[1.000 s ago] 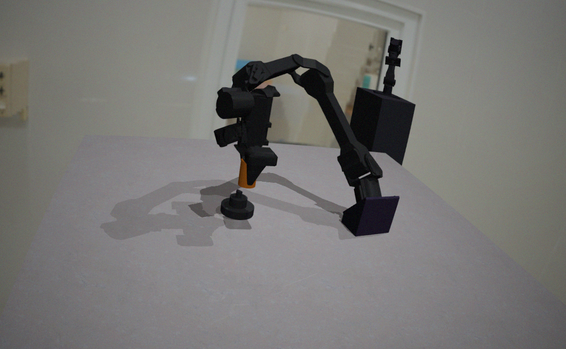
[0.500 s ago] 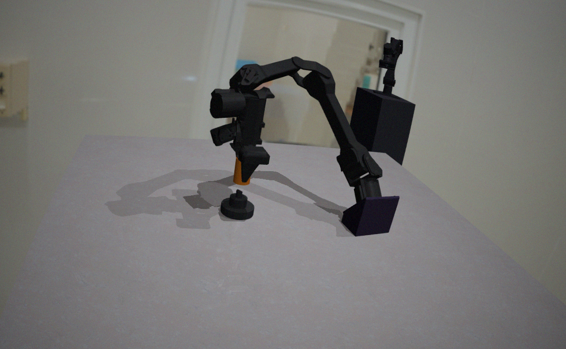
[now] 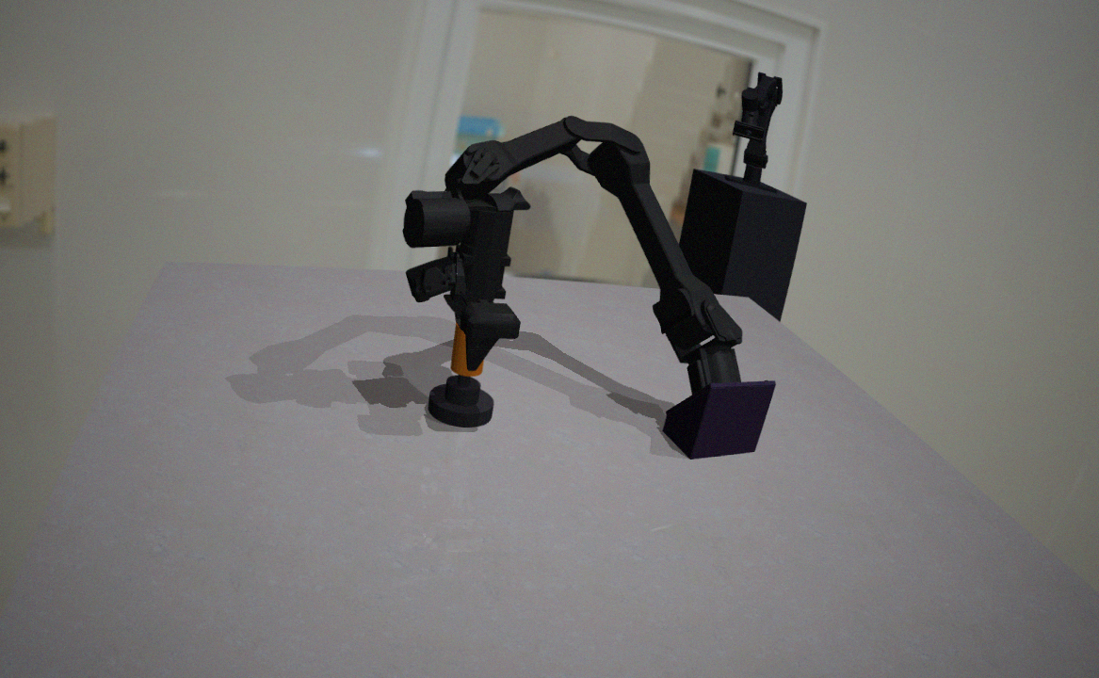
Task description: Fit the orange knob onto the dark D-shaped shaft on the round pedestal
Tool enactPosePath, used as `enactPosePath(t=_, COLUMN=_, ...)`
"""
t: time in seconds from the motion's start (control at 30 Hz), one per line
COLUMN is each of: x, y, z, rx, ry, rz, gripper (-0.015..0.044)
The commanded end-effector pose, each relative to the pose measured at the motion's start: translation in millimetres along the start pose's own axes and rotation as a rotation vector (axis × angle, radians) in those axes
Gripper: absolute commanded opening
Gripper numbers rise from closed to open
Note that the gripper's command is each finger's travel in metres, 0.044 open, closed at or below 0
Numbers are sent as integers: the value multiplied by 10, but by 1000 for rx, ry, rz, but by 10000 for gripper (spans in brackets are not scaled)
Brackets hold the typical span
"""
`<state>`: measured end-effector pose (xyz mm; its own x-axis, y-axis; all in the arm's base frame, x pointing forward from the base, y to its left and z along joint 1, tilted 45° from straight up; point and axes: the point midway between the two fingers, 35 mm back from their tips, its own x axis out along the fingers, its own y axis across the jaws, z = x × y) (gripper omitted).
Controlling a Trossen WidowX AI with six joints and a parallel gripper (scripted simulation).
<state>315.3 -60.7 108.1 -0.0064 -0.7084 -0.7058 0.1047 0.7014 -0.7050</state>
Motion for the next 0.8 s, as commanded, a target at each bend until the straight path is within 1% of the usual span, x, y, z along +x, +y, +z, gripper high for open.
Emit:
enactPosePath(t=0.0, x=-5, y=-4, z=11, rx=-1, ry=-7, rz=-2, gripper=0)
enactPosePath(t=0.77, x=19, y=-5, z=-3, rx=0, ry=-7, rz=-2, gripper=0)
